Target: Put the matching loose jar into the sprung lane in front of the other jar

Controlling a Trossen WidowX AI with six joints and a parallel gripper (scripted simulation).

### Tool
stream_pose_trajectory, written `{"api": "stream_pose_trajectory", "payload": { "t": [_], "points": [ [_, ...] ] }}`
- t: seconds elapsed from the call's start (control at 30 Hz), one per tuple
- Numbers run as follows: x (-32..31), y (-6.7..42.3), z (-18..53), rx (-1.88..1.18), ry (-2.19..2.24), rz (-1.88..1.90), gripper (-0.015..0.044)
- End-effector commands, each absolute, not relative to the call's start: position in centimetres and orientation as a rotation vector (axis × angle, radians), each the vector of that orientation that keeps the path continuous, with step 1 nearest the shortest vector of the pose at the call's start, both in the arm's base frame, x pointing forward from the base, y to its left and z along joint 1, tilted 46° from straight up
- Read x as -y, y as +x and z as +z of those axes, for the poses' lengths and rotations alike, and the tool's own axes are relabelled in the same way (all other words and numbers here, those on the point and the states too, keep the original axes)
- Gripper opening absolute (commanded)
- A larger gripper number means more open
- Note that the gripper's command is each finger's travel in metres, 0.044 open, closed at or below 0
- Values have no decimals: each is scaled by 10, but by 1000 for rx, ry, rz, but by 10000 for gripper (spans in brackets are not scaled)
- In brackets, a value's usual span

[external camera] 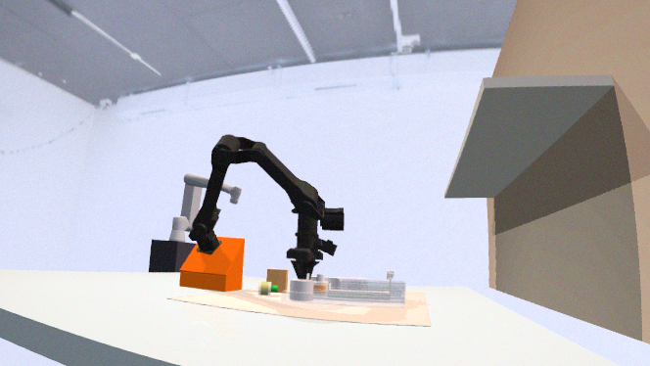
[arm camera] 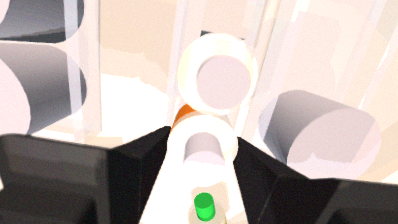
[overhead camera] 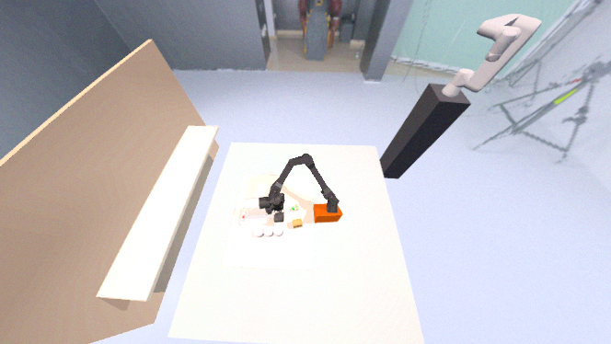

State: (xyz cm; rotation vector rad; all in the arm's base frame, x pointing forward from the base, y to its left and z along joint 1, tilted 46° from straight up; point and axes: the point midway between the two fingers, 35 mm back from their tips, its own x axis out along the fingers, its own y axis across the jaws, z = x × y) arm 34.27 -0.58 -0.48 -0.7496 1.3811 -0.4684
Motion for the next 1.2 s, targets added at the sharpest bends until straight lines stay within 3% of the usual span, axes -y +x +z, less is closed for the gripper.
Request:
{"api": "stream_pose_trajectory", "payload": {
  "t": [0.0, 0.13, 0.53, 1.17],
  "points": [
    [6, 342, -5, -1379, -747, -472, 0],
    [6, 342, -5, -1379, -747, -472, 0],
    [6, 343, -5, -1379, -747, -472, 309],
    [-7, 329, 9, -1380, -747, -471, 309]
  ]
}}
